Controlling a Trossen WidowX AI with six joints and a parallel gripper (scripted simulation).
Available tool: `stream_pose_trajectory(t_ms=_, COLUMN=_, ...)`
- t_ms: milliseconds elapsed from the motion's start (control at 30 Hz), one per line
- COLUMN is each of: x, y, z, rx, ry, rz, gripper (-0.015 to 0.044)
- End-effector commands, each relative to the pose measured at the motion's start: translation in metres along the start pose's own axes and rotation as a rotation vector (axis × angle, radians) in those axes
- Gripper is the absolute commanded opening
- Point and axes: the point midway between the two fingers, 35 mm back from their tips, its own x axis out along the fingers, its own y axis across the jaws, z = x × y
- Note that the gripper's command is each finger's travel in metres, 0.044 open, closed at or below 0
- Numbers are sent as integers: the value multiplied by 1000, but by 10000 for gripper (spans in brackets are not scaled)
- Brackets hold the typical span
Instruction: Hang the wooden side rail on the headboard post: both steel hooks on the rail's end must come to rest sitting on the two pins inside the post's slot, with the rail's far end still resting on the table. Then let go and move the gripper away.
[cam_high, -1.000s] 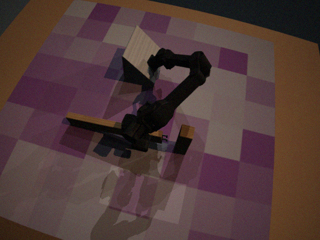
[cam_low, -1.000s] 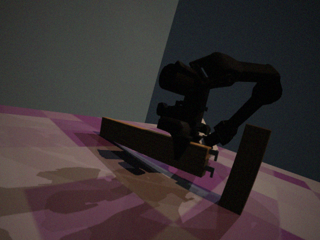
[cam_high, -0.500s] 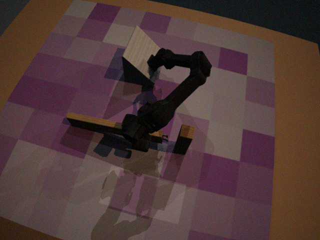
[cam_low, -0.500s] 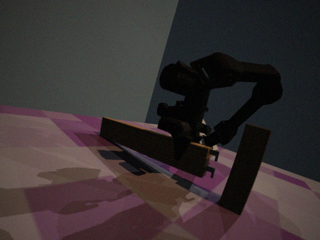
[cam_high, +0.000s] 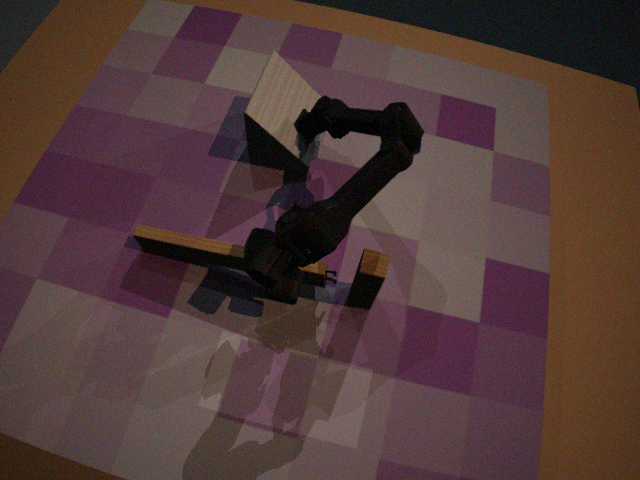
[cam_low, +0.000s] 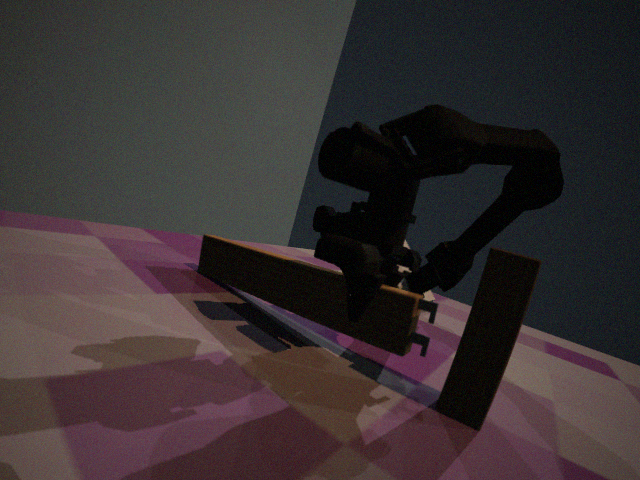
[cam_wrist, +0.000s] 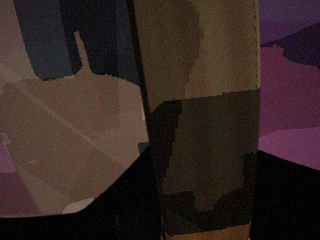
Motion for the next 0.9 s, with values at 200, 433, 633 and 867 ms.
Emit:
stream_pose_trajectory(t_ms=200, x=-7, y=3, z=-3, rx=-2, ry=-3, rz=19, gripper=0)
stream_pose_trajectory(t_ms=433, x=-7, y=2, z=-4, rx=-1, ry=-3, rz=19, gripper=0)
stream_pose_trajectory(t_ms=633, x=-7, y=2, z=-5, rx=-1, ry=-3, rz=19, gripper=0)
stream_pose_trajectory(t_ms=867, x=-6, y=1, z=-5, rx=-1, ry=-3, rz=19, gripper=0)
